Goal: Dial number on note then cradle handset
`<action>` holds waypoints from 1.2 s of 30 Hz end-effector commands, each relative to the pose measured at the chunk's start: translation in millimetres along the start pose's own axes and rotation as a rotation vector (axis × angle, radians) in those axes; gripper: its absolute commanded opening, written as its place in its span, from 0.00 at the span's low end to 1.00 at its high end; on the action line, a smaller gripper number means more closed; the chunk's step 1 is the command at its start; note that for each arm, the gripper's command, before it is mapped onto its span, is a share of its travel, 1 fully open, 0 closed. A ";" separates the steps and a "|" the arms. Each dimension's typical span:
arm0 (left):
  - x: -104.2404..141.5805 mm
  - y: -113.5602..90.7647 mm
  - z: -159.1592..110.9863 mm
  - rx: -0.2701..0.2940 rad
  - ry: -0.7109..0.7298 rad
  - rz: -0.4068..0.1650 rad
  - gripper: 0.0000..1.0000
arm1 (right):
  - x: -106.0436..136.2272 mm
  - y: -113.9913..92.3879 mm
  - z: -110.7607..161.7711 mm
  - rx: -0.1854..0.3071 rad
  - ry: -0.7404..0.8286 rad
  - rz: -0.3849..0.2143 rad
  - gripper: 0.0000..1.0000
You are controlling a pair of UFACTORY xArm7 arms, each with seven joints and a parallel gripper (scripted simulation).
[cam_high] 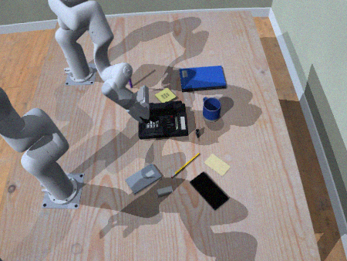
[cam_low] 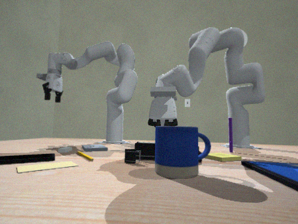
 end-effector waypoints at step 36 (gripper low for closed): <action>23.8 -11.0 -0.3 0.001 -0.001 0.001 0.00 | -0.6 -0.9 -0.1 0.000 0.000 0.002 1.00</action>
Point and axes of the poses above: on each arm, the point where the finger pads meet when closed, its own y axis out along the fingers, its own z axis across the jaws, x = y × z, the point moved 1 cm from there along -y, back along the fingers, and after that the axes turned 2 degrees about -y, right-handed, at the moved point
